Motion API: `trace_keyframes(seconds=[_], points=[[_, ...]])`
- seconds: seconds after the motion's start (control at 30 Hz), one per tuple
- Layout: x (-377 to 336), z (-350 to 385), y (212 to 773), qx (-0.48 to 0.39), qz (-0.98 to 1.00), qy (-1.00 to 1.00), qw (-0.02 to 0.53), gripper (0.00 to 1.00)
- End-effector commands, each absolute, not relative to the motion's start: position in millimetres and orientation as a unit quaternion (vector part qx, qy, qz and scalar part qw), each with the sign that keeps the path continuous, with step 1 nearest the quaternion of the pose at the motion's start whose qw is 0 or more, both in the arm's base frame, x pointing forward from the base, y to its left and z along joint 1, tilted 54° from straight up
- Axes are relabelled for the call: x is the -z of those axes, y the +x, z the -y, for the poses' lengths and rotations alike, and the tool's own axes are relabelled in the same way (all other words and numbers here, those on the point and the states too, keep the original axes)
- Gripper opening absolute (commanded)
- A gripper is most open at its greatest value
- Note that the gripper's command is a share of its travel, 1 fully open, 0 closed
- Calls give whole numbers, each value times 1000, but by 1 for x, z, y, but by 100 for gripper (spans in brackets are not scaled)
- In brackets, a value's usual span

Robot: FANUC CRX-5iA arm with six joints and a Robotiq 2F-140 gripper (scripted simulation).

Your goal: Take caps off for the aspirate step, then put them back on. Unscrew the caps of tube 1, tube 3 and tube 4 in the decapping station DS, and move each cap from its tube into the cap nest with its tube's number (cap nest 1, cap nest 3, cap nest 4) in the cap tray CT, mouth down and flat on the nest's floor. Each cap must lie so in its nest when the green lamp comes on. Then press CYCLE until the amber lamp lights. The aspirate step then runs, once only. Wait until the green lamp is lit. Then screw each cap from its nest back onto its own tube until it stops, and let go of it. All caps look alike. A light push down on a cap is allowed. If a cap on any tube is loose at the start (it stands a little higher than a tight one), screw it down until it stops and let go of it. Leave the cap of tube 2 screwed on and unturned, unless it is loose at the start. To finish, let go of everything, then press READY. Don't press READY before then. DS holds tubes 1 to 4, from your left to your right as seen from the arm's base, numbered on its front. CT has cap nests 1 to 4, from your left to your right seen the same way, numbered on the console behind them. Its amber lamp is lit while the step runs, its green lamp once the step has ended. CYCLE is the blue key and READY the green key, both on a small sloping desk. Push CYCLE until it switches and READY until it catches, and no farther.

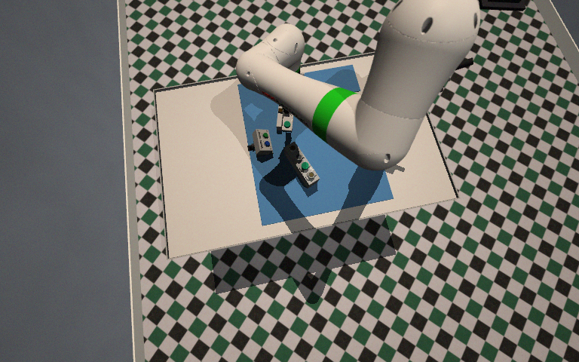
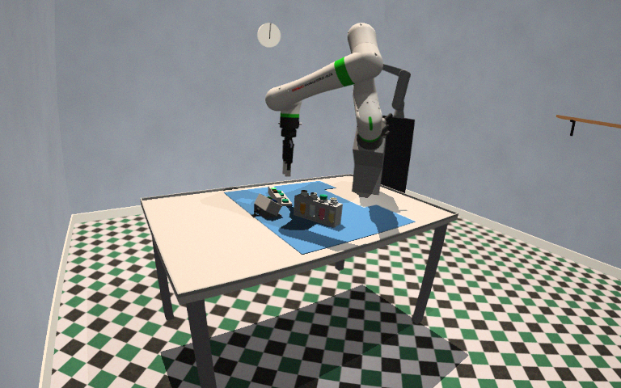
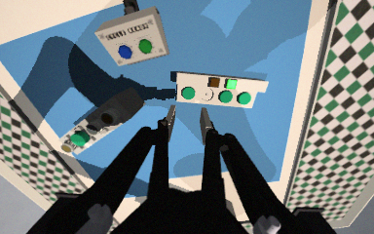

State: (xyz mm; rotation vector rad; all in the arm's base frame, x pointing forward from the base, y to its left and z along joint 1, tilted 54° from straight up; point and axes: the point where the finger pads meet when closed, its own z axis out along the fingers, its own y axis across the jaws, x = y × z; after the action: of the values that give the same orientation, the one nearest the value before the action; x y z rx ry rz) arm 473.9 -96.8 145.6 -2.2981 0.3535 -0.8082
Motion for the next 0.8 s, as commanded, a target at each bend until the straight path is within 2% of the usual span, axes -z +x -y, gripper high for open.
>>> trace_keyframes(seconds=[0.0, 0.77], points=[[-139, 91, 481, 310, -136, -880, 333, 29], [-78, 39, 548, 310, -136, -880, 333, 29]])
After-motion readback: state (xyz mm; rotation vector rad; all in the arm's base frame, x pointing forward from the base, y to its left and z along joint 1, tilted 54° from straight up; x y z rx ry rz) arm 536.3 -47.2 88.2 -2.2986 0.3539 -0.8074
